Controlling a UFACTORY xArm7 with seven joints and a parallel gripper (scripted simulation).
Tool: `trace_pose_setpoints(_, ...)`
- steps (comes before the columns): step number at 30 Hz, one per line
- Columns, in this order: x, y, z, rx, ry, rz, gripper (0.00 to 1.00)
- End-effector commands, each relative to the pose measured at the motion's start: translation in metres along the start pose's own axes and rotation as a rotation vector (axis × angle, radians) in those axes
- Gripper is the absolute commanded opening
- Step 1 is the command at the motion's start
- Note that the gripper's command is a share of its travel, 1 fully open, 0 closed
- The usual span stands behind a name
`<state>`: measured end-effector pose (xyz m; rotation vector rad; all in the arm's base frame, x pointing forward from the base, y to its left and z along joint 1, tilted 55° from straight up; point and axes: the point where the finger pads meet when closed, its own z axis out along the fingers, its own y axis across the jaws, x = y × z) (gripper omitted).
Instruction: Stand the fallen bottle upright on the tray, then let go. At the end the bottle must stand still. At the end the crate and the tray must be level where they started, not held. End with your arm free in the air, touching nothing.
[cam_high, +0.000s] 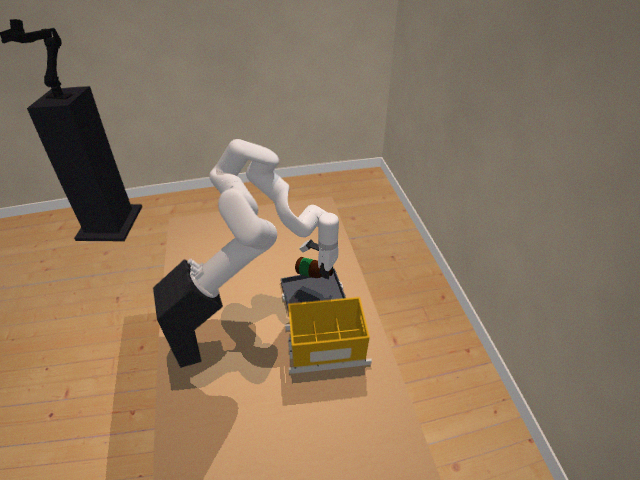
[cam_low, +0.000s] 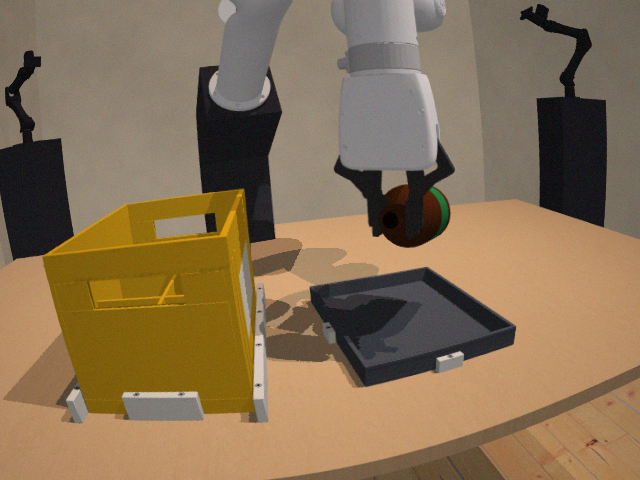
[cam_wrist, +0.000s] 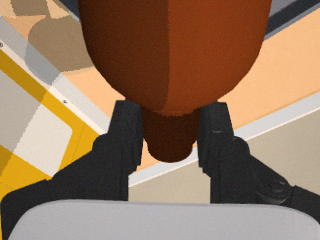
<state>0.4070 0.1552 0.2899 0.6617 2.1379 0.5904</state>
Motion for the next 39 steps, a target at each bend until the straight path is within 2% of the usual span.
trace_pose_setpoints(1, 0.000, 0.001, -0.013, -0.001, -0.001, 0.000, 0.00)
trace_pose_setpoints(22, 0.000, 0.001, -0.040, -0.001, -0.001, 0.000, 0.00)
trace_pose_setpoints(39, 0.000, 0.001, -0.049, -0.001, -0.001, 0.000, 0.00)
